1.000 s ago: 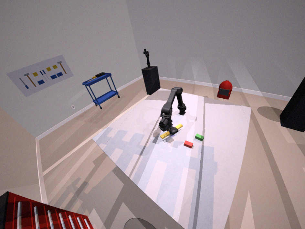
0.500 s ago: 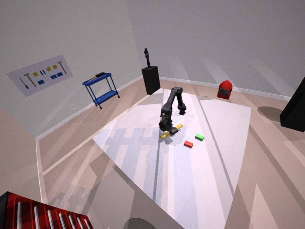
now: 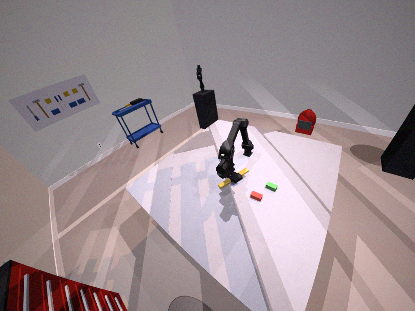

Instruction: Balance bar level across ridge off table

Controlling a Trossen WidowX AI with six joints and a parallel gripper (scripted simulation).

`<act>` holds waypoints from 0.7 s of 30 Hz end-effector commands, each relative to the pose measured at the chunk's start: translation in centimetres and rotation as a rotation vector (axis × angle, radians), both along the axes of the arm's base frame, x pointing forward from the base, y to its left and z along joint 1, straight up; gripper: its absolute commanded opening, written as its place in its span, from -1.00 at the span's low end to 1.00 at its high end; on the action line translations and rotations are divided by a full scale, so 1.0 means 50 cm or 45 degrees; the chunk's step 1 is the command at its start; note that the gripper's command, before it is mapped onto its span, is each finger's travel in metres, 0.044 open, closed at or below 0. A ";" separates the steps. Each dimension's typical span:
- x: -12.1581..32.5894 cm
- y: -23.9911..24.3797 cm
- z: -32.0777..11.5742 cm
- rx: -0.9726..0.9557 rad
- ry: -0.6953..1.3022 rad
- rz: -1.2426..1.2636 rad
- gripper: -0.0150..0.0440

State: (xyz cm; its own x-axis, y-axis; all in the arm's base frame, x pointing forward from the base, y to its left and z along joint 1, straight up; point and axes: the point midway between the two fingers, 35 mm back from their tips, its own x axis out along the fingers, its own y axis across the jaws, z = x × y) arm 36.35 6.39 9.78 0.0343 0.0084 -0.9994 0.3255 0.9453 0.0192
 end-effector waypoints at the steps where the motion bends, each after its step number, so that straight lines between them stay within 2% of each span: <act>1: 0.000 0.000 0.000 0.000 0.001 0.000 -0.49; 12: 0.000 0.000 0.000 0.000 0.001 0.000 -0.49; 18: 0.000 0.000 0.000 0.000 0.001 0.000 0.04; 21: 0.000 0.000 0.000 0.000 0.001 0.000 0.07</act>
